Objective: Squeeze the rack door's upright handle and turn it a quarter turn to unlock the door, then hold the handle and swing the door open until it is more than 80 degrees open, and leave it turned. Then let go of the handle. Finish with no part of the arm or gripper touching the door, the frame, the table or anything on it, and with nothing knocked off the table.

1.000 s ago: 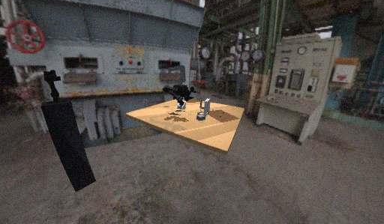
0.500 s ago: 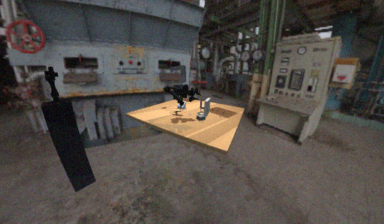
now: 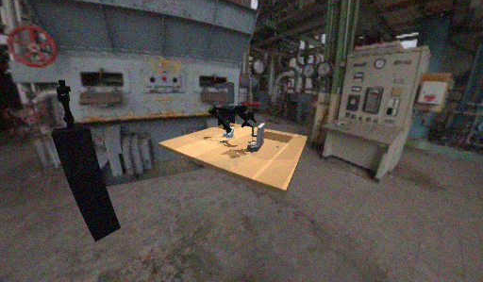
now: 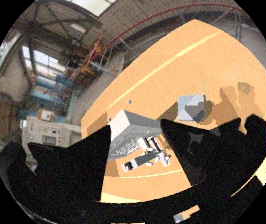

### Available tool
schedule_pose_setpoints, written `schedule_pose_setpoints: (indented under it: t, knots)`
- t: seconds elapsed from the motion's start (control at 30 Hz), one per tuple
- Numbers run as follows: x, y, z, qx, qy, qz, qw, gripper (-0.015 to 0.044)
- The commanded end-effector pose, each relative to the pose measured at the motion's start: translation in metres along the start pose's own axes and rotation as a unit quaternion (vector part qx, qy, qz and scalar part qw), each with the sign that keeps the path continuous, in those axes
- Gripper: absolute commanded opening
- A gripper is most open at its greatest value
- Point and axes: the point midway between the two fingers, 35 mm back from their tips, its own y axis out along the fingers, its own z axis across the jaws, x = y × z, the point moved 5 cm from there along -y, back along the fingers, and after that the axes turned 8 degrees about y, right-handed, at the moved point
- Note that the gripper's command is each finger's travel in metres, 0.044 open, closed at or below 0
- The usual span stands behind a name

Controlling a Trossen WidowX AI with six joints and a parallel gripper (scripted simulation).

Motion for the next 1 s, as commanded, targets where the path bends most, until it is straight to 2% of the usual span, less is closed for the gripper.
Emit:
schedule_pose_setpoints:
  t: [0.0,0.5,0.97]
  knots:
    - [-0.006,0.007,0.01,-0.03,-0.017,0.048,0.998,0.0293]
    - [-0.029,0.022,0.039,-0.137,-0.11,0.183,0.967,0.0293]
    - [-0.046,0.024,0.065,-0.237,-0.225,0.262,0.908,0.0293]
